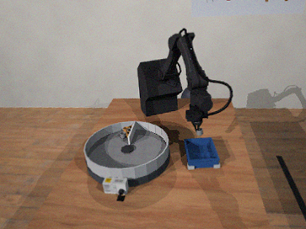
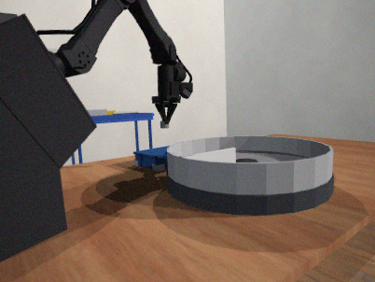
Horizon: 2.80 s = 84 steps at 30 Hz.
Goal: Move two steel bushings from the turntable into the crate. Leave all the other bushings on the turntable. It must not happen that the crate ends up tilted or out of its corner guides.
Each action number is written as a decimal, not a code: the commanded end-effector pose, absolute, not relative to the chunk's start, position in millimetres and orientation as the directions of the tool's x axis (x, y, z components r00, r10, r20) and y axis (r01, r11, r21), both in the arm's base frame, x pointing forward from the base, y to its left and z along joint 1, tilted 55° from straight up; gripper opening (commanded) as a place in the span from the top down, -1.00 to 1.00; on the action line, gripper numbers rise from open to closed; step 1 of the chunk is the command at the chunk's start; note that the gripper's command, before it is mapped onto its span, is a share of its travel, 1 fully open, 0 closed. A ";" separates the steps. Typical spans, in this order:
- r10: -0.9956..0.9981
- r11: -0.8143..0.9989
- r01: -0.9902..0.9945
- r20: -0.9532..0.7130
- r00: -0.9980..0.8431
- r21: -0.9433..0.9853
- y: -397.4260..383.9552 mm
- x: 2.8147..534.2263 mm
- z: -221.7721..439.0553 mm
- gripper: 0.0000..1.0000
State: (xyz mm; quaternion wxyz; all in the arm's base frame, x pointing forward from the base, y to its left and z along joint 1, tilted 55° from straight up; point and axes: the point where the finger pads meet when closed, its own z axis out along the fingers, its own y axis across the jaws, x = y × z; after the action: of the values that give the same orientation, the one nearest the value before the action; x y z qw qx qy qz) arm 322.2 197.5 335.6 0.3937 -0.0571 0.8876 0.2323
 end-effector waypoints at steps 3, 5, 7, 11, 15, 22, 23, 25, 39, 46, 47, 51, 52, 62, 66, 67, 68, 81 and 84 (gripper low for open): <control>0.109 0.890 -0.268 -0.741 -0.663 0.370 195.6 319.4 353.8 1.00; 0.105 0.892 -0.264 -0.736 -0.669 0.368 197.5 321.3 350.7 1.00; 0.105 0.891 -0.265 -0.736 -0.669 0.368 197.8 321.1 351.2 1.00; 0.113 0.890 -0.266 -0.744 -0.659 0.371 194.9 318.8 356.6 1.00; 0.114 0.889 -0.269 -0.747 -0.655 0.371 195.3 319.5 357.7 1.00; 0.114 0.889 -0.269 -0.747 -0.655 0.371 195.3 319.5 357.7 1.00; 0.114 0.889 -0.269 -0.747 -0.655 0.371 195.3 319.5 357.7 1.00; 0.114 0.889 -0.269 -0.747 -0.655 0.371 195.3 319.5 357.7 1.00; 0.114 0.889 -0.269 -0.747 -0.655 0.371 195.3 319.5 357.7 1.00; 0.109 0.889 -0.268 -0.742 -0.662 0.371 197.5 319.5 355.1 1.00; 0.104 0.892 -0.264 -0.735 -0.670 0.367 199.6 321.2 351.2 1.00; 0.104 0.892 -0.264 -0.735 -0.670 0.368 204.5 320.1 353.4 1.00; 0.104 0.892 -0.264 -0.735 -0.670 0.368 204.5 320.1 353.4 1.00; 0.120 0.886 -0.274 -0.754 -0.646 0.375 200.0 314.6 366.4 1.00; 0.120 0.886 -0.274 -0.754 -0.646 0.375 200.0 314.6 366.4 1.00; 0.120 0.886 -0.274 -0.754 -0.646 0.375 200.0 314.6 366.4 1.00; 0.120 0.886 -0.274 -0.754 -0.646 0.375 200.0 314.6 366.4 1.00; 0.120 0.886 -0.274 -0.754 -0.646 0.375 200.0 314.6 366.4 1.00; 0.120 0.886 -0.274 -0.754 -0.646 0.375 200.0 314.6 366.4 1.00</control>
State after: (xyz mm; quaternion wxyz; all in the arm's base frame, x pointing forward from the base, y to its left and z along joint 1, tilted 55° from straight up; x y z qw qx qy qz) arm 321.9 204.1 336.1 0.3893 -0.0478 0.8926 0.2224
